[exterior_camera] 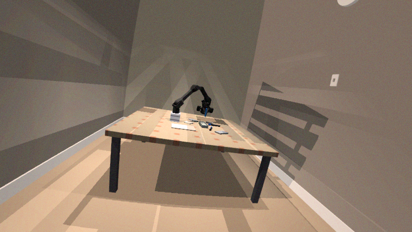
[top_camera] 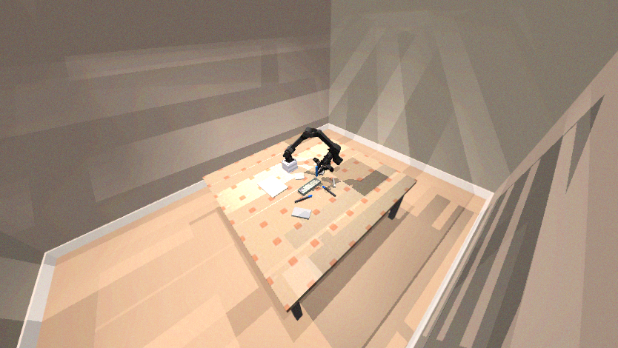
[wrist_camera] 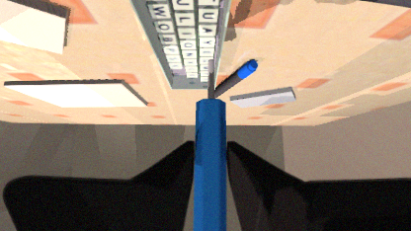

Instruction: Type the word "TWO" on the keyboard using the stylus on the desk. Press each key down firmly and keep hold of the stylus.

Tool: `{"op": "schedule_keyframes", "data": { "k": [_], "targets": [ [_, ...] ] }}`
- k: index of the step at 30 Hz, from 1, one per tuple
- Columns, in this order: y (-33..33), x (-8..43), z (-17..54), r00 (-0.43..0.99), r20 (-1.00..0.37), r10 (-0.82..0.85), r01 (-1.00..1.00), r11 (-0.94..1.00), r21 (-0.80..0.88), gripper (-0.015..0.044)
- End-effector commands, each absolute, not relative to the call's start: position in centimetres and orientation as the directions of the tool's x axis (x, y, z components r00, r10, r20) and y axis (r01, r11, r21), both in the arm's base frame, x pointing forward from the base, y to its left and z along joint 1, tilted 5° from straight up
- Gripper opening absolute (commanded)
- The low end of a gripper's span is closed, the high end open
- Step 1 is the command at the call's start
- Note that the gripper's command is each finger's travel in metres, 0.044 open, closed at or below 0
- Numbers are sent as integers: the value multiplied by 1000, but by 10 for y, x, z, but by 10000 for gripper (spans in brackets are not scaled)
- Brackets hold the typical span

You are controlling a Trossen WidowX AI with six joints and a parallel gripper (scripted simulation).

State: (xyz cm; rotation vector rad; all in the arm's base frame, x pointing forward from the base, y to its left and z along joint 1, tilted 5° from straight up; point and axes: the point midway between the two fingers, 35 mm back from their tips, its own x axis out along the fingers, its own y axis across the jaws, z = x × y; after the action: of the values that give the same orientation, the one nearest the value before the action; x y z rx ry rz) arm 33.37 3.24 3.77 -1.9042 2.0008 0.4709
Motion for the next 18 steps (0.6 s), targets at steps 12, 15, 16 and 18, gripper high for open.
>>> {"op": "schedule_keyframes", "data": {
  "k": [12,15,16,18],
  "targets": [
    [31,331,7,-44,-456,-889,-999,41,17,0],
    [31,331,7,-44,-456,-889,-999,41,17,0],
    [31,331,7,-44,-456,-889,-999,41,17,0],
    [31,331,7,-44,-456,-889,-999,41,17,0]
  ]
}}
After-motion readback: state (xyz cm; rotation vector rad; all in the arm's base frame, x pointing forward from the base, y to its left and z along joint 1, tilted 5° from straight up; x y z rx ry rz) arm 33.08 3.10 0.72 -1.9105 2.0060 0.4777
